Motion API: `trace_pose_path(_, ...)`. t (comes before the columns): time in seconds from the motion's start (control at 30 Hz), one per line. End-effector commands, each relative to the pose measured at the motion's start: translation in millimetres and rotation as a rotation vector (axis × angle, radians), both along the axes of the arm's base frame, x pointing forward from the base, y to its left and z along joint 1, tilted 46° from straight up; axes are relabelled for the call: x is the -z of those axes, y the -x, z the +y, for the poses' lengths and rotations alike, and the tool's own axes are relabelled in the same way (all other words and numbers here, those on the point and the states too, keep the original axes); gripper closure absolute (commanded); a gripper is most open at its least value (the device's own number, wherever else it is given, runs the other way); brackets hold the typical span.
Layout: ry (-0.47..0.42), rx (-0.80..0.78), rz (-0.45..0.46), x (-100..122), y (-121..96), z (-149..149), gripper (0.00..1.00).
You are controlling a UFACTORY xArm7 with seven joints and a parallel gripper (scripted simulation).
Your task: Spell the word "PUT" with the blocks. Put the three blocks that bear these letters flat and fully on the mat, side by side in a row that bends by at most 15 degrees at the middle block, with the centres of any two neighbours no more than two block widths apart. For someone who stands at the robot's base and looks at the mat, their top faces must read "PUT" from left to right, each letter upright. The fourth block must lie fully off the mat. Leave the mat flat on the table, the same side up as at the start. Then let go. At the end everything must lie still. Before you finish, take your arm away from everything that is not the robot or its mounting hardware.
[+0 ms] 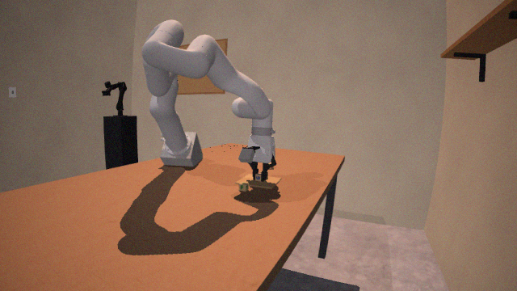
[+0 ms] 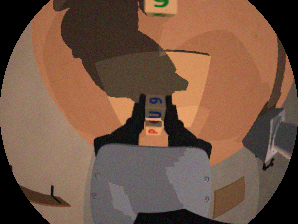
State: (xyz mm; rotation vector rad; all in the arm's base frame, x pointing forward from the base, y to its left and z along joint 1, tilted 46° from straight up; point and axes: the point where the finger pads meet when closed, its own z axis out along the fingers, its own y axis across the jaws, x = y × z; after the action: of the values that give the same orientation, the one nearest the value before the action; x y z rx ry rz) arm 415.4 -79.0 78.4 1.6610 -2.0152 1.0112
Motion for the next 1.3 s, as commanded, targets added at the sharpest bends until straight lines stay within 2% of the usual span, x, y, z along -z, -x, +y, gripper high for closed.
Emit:
trace_pose_path(0.0,-0.001,-0.003,-0.002,-1,-1,2,0.66)
trace_pose_path(0.1,-0.001,-0.003,-0.002,-1,-1,2,0.66)
trace_pose_path(0.13,-0.001,-0.003,-0.002,-1,-1,2,0.62)
trace_pose_path(0.2,-0.001,-0.003,-0.002,-1,-1,2,0.62)
trace_pose_path(0.23,-0.001,-0.003,-0.002,-1,-1,2,0.58)
trace_pose_path(0.73,-0.001,-0.003,-0.002,-3,-1,4,0.58)
trace_pose_path(0.9,-0.001,-0.003,-0.002,-13,2,14,0.58)
trace_pose_path(1.17,-0.001,-0.003,-0.002,-42,10,44,0.58)
trace_pose_path(1.27,-0.001,-0.003,-0.002,-46,11,48,0.58)
